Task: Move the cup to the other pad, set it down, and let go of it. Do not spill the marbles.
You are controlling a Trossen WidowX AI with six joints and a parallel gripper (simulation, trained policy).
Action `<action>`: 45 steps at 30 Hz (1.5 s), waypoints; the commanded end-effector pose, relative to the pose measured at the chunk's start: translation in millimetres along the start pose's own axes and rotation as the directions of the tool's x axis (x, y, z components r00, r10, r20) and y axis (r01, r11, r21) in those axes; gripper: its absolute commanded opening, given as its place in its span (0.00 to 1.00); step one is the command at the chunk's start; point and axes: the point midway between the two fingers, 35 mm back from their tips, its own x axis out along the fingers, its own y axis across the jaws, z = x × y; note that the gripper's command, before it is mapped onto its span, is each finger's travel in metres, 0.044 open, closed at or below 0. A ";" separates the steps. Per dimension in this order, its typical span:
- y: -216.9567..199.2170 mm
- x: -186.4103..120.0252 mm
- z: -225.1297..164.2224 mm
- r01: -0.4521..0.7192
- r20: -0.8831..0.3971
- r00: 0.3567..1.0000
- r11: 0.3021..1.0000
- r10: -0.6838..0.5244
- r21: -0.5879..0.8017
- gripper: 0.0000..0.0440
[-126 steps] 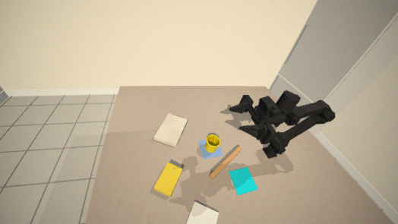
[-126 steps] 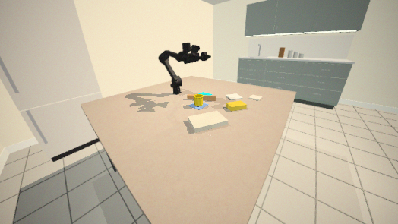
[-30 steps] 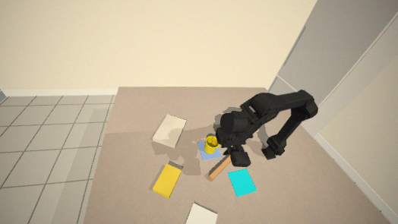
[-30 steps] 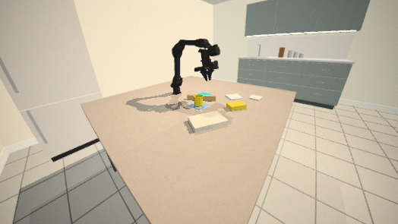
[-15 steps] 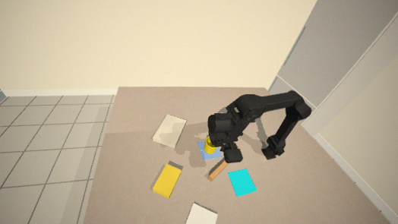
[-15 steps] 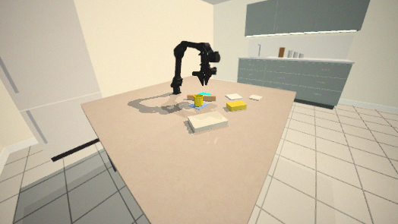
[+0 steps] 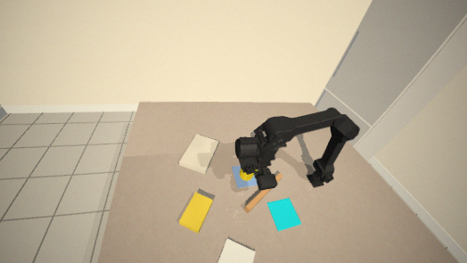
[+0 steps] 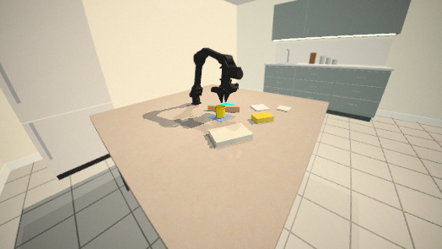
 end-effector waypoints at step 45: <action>7.9 18.1 -25.9 -0.072 -0.066 0.997 0.902 0.048 -0.427 0.00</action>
